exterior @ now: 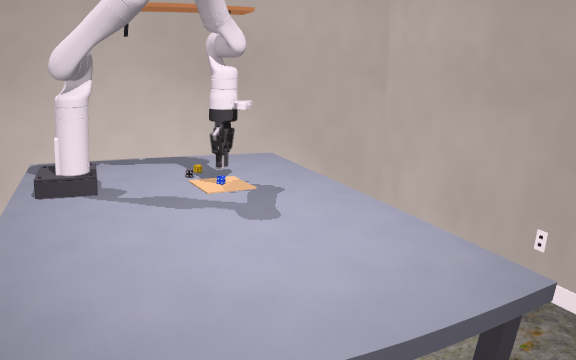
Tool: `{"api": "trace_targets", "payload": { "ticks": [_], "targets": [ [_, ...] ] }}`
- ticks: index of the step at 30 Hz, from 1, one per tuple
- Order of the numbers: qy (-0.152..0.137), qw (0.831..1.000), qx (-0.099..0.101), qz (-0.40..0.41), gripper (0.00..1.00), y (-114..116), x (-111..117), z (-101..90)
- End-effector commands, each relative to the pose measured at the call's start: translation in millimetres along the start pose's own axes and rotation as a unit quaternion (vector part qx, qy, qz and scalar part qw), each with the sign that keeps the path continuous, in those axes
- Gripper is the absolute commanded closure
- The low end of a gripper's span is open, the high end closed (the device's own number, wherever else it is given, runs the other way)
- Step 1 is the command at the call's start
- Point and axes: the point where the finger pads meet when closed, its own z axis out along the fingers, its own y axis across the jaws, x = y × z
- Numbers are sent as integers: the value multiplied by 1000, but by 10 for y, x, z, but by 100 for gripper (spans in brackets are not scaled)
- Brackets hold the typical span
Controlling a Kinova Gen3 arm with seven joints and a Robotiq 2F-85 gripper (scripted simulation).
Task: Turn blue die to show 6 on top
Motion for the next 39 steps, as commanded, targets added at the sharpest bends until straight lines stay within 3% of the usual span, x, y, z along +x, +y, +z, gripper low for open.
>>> {"api": "trace_targets", "payload": {
  "ticks": [1,16,39],
  "targets": [
    [-3,1000,0,-2,65,-12,-23,47],
    [-3,1000,0,-2,65,-12,-24,147],
    [-3,1000,0,-2,65,-12,-24,154]
  ]
}}
